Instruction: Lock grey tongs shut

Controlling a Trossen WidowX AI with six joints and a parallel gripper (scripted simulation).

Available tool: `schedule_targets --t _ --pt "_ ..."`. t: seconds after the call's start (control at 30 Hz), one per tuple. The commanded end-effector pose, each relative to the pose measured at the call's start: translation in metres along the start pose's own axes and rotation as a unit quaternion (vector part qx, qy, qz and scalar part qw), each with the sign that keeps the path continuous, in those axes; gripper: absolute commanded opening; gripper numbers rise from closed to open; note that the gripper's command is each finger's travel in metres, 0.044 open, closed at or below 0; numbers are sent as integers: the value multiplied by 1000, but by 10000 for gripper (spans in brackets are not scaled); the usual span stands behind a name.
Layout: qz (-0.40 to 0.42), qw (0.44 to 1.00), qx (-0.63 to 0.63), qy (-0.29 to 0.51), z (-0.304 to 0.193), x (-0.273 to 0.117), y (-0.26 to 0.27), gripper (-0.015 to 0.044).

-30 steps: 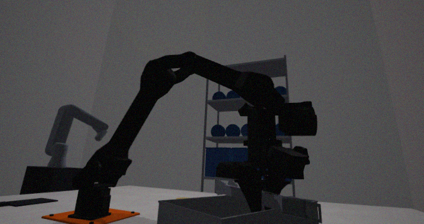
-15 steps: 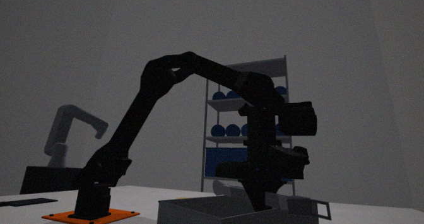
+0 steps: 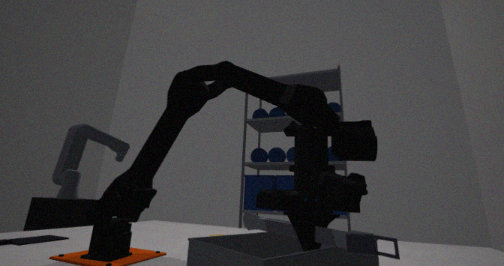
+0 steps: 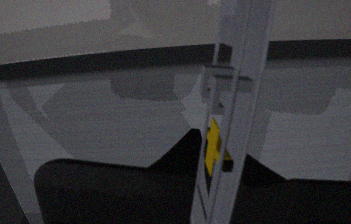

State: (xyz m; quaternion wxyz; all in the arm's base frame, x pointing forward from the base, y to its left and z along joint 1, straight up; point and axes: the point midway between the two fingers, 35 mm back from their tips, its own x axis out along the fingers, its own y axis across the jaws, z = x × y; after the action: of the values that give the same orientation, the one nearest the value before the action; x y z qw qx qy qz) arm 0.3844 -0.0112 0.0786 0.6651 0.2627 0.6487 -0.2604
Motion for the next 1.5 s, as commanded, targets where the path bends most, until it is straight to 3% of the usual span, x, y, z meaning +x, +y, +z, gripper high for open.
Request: schedule_targets --t 0.0,0.3,0.8,1.47 --pt "7 1000 2 -7 5 -25 4 -150" --pt "12 1000 1 -10 0 -120 -1 -150" --pt "7 1000 -14 -9 6 -118 -10 -150" --pt "-1 982 -191 -13 66 -119 -114 -150"
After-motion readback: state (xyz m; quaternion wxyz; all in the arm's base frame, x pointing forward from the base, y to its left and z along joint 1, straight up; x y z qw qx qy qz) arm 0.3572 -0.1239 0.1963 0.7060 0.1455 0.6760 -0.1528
